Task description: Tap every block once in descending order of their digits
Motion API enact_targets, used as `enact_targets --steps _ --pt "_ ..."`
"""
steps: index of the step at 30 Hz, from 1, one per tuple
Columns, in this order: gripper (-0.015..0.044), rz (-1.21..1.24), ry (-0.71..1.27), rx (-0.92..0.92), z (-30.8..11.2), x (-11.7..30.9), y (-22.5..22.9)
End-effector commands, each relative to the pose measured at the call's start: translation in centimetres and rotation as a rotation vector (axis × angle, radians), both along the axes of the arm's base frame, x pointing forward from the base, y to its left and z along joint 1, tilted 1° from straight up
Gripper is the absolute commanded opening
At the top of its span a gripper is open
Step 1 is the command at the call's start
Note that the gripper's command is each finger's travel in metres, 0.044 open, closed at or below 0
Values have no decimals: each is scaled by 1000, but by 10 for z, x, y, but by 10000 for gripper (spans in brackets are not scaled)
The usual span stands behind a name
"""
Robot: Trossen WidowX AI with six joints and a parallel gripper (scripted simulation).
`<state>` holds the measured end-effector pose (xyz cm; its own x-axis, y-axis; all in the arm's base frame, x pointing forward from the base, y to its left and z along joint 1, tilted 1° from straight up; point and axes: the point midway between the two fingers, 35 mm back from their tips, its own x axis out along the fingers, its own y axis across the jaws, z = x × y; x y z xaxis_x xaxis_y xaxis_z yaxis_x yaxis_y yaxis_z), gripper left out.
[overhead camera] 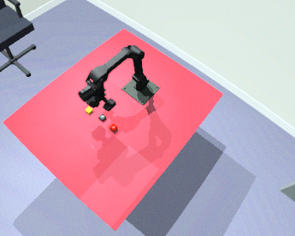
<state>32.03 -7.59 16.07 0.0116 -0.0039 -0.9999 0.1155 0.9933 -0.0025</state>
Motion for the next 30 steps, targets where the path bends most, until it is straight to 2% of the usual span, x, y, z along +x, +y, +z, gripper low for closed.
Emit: enact_targets --steps 1,20,26,30 --pt "400 -14 -2 1 -1 -5 16" --pt "400 -14 -2 1 -1 -4 18" --pt "400 -14 -4 8 -1 15 97" --pt "400 -14 -4 9 -1 16 107"
